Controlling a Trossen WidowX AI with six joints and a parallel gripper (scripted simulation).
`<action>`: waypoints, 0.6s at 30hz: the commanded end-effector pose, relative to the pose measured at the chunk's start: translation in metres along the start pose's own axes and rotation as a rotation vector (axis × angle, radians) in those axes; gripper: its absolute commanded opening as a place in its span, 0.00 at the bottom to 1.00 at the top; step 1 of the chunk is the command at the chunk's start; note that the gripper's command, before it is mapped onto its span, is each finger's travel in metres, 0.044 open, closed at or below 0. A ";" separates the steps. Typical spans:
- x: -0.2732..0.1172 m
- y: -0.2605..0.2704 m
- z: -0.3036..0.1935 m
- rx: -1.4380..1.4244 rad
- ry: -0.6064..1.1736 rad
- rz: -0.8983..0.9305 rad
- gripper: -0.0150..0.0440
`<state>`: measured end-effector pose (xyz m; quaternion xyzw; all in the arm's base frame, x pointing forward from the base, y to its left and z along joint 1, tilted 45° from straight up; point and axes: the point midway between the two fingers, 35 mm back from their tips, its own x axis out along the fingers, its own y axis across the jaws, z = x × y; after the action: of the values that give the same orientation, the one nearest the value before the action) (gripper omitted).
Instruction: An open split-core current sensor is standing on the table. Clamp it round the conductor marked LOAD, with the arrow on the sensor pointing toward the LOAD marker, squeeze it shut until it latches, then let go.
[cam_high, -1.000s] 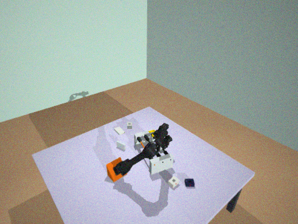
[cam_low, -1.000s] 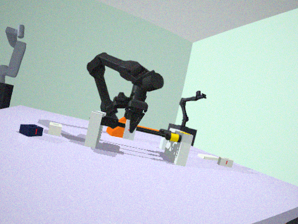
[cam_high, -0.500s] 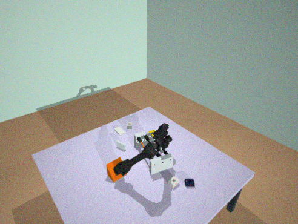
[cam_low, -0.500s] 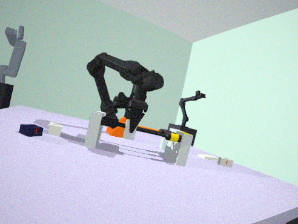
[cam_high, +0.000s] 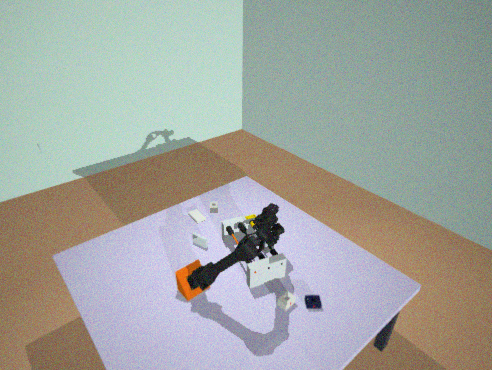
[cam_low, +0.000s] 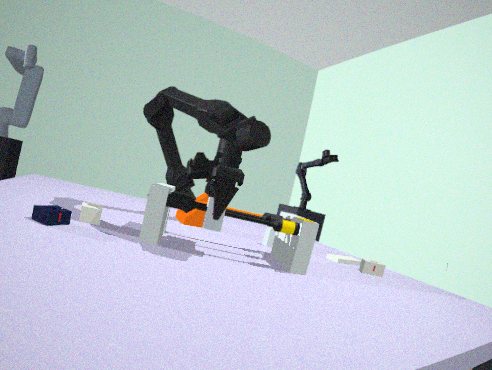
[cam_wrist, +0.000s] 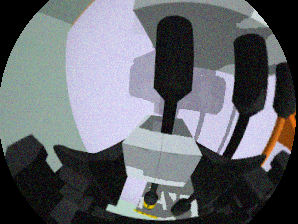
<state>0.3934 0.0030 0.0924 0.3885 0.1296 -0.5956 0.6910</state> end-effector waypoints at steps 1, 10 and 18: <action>0.000 0.000 -0.001 0.004 0.003 -0.034 0.25; -0.001 -0.002 0.000 0.005 0.001 -0.095 0.25; 0.000 -0.002 0.000 0.002 0.001 -0.092 0.30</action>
<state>0.3917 0.0028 0.0913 0.3832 0.1468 -0.6268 0.6624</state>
